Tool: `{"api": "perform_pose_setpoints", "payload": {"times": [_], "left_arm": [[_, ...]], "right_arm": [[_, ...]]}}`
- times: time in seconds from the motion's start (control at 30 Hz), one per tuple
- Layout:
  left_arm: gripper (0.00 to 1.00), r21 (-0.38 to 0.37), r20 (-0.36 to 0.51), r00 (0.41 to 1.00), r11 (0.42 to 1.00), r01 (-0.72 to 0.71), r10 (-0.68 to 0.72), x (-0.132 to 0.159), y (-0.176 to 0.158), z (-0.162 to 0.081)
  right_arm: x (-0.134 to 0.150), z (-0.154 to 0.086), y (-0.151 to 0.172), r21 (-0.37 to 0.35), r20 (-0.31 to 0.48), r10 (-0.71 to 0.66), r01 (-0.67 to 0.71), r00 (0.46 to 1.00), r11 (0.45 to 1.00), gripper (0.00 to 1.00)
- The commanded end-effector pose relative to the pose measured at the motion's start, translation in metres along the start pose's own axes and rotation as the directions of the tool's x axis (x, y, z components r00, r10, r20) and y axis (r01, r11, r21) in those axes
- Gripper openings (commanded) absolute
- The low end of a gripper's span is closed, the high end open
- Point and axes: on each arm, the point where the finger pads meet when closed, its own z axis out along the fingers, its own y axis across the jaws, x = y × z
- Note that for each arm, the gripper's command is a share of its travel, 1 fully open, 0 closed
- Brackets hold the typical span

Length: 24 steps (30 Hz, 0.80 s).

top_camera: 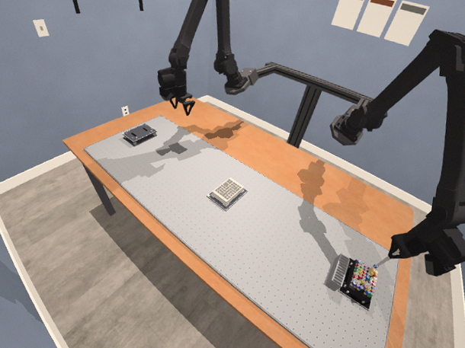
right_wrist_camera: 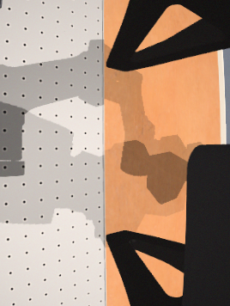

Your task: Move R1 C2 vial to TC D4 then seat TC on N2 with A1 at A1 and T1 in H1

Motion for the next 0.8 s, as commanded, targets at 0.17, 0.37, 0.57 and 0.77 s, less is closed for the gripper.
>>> {"api": "perform_pose_setpoints", "payload": {"times": [0.17, 0.37, 0.57, 0.77], "left_arm": [[0.09, -0.003, 0.03, 1.0, 1.0, -0.005, 0.006, -0.014, 0.002, -0.023], [0.09, -0.001, 0.004, 1.0, 1.0, -0.005, 0.005, -0.008, 0.001, -0.01], [0.09, 0.009, 0.033, 0.996, 0.996, -0.085, 0.085, -0.003, -0.012, -0.019], [0.09, 0.01, 0.025, 0.998, 0.998, -0.062, 0.062, 0.006, -0.019, -0.015]], "right_arm": [[-0.011, -0.005, -0.002, 0.002, 0.024, -0.01, 0.01, 1.0, 1.0, 1.0], [-0.011, -0.005, -0.002, 0.002, 0.024, -0.01, 0.01, 1.0, 1.0, 1.0], [-0.011, -0.005, -0.002, 0.002, 0.024, -0.01, 0.01, 1.0, 1.0, 1.0], [-0.011, -0.005, -0.002, 0.002, 0.024, -0.01, 0.01, 1.0, 1.0, 1.0]]}}
